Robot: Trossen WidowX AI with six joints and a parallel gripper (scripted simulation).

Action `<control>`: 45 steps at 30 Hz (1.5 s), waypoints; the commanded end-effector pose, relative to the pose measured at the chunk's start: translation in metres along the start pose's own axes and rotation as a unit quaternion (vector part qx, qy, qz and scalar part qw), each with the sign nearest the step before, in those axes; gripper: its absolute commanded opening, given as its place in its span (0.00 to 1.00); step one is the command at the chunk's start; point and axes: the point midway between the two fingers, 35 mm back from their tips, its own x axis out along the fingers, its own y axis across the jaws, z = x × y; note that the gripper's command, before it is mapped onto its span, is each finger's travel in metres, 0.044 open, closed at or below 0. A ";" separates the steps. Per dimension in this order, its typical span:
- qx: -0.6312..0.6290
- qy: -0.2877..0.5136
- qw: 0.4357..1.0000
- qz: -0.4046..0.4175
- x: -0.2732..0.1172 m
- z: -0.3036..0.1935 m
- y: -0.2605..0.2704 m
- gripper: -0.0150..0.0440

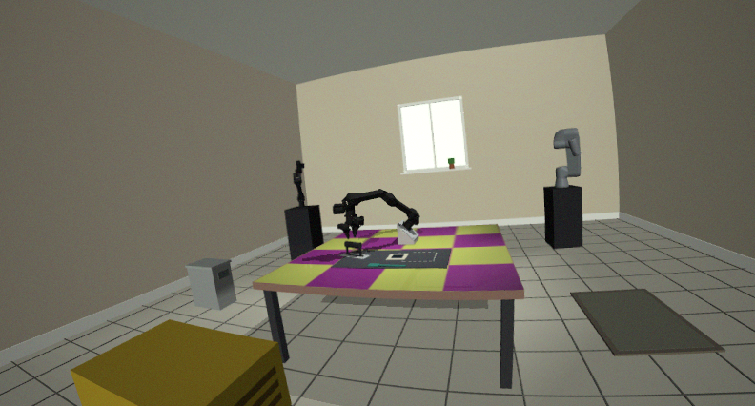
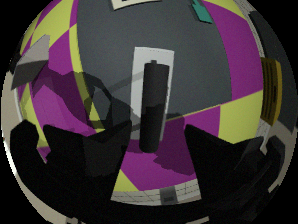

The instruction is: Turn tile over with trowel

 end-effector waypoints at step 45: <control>0.352 -0.012 0.929 -0.111 0.006 -0.020 -0.017 0.76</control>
